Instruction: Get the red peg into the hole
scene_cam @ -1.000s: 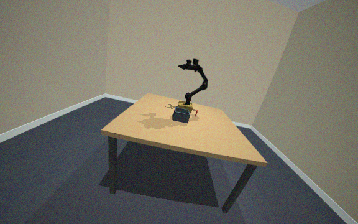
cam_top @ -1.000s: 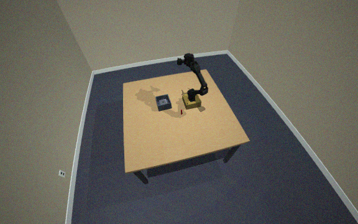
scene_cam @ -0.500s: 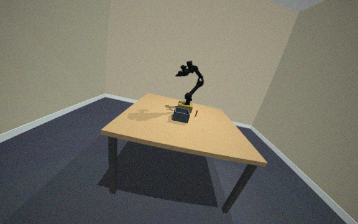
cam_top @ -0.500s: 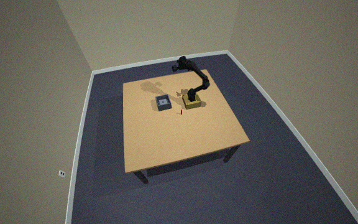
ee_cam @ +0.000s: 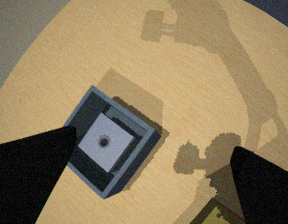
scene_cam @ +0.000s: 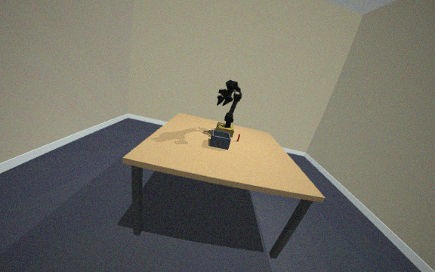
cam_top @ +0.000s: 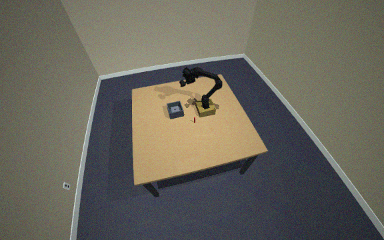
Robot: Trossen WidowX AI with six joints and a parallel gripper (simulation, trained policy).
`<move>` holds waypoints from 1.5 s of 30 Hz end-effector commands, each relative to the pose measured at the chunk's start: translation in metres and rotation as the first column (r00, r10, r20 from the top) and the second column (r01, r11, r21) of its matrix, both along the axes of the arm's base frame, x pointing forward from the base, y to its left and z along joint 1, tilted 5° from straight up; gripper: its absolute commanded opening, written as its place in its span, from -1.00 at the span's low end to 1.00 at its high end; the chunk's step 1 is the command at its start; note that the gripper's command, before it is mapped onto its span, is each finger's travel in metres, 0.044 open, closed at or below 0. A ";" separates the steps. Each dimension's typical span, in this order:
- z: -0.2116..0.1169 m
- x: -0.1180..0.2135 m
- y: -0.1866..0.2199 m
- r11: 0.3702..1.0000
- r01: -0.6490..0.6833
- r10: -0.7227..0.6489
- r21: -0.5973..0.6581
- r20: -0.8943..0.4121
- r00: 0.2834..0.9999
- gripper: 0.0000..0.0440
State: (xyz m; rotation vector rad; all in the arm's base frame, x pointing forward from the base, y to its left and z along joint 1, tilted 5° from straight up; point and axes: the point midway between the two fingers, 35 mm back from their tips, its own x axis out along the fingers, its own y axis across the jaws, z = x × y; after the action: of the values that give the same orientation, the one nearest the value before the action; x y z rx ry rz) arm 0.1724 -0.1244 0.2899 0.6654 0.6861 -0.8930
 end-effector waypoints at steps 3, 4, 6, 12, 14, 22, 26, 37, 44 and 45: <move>-0.025 0.016 0.025 0.994 -0.042 0.050 0.097 -0.082 0.995 1.00; -0.030 0.018 0.031 0.992 -0.049 0.060 0.114 -0.097 0.993 1.00; -0.039 0.023 0.042 0.987 -0.061 0.080 0.146 -0.128 0.989 1.00; -0.065 0.032 0.076 0.972 -0.075 0.126 0.223 -0.222 0.967 1.00; -0.073 0.033 0.087 0.967 -0.074 0.137 0.242 -0.253 0.958 1.00; -0.105 0.031 0.129 0.956 -0.047 0.159 0.290 -0.376 0.913 1.00; -0.121 0.027 0.147 0.955 -0.021 0.154 0.296 -0.432 0.889 1.00; -0.162 0.019 0.181 0.960 0.067 0.095 0.272 -0.542 0.835 1.00; -0.192 0.019 0.194 0.960 0.112 0.056 0.256 -0.569 0.820 1.00; -0.197 0.019 0.196 0.960 0.116 0.053 0.255 -0.571 0.819 1.00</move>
State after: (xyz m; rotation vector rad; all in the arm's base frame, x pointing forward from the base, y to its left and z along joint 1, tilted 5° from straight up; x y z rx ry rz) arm 0.1916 0.0673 0.1030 0.6499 1.3685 -1.0363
